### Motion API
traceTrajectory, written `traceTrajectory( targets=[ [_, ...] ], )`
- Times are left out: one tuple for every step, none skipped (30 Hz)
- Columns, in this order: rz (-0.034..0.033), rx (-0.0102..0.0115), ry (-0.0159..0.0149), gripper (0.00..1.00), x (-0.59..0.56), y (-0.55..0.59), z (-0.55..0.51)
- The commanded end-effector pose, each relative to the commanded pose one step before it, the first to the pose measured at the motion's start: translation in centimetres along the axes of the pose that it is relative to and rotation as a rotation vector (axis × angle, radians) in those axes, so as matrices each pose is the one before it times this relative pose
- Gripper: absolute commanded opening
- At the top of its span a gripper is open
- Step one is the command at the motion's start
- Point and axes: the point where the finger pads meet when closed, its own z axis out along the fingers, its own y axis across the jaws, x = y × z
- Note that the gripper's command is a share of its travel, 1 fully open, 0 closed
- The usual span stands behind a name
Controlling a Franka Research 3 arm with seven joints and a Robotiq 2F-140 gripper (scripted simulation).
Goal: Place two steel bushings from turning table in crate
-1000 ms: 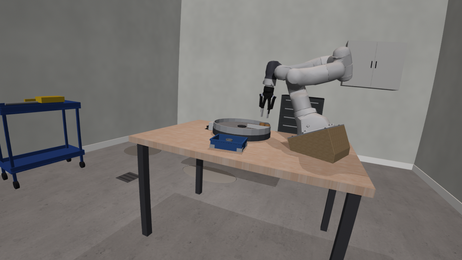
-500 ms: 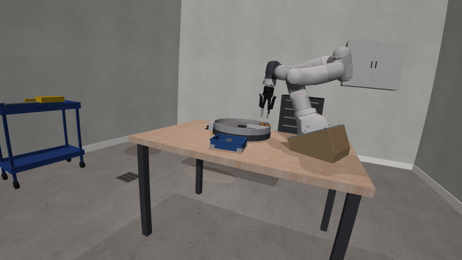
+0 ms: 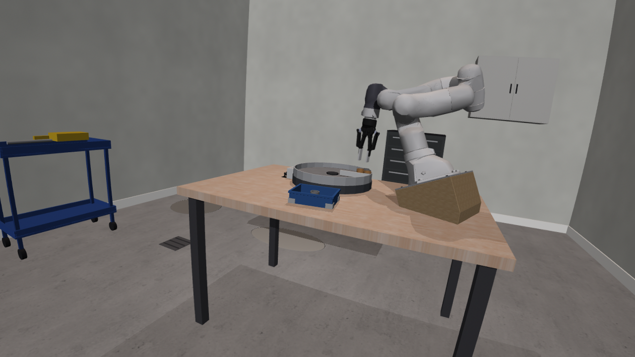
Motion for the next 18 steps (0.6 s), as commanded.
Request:
traceTrajectory(
  targets=[
    [-0.05001,-0.0692,0.01137,0.28,-0.407,4.146,0.546],
    [0.0,0.0,0.0,0.28,0.0,0.0,0.0],
    [0.0,0.0,0.0,0.28,0.0,0.0,0.0],
    [0.0,0.0,0.0,0.28,0.0,0.0,0.0],
    [0.0,0.0,0.0,0.28,0.0,0.0,0.0],
    [0.0,0.0,0.0,0.28,0.0,0.0,0.0],
    [0.0,0.0,0.0,0.28,0.0,0.0,0.0],
    [0.0,0.0,0.0,0.28,0.0,0.0,0.0],
    [0.0,0.0,0.0,0.28,0.0,0.0,0.0],
    [0.0,0.0,0.0,0.28,0.0,0.0,0.0],
    [0.0,0.0,0.0,0.28,0.0,0.0,0.0],
    [0.0,0.0,0.0,0.28,0.0,0.0,0.0],
    [0.0,0.00001,0.00003,0.28,-0.09,0.569,0.001],
    [0.0,0.0,0.0,0.28,-0.036,0.226,0.0],
    [0.0,0.0,0.00001,0.28,-0.016,0.103,0.0],
    [0.0,0.0,0.0,0.28,-0.003,0.018,0.0],
    [0.0,0.0,0.0,0.28,0.0,0.0,0.0],
    [0.0,0.0,0.0,0.28,0.0,0.0,0.0]
  ],
)
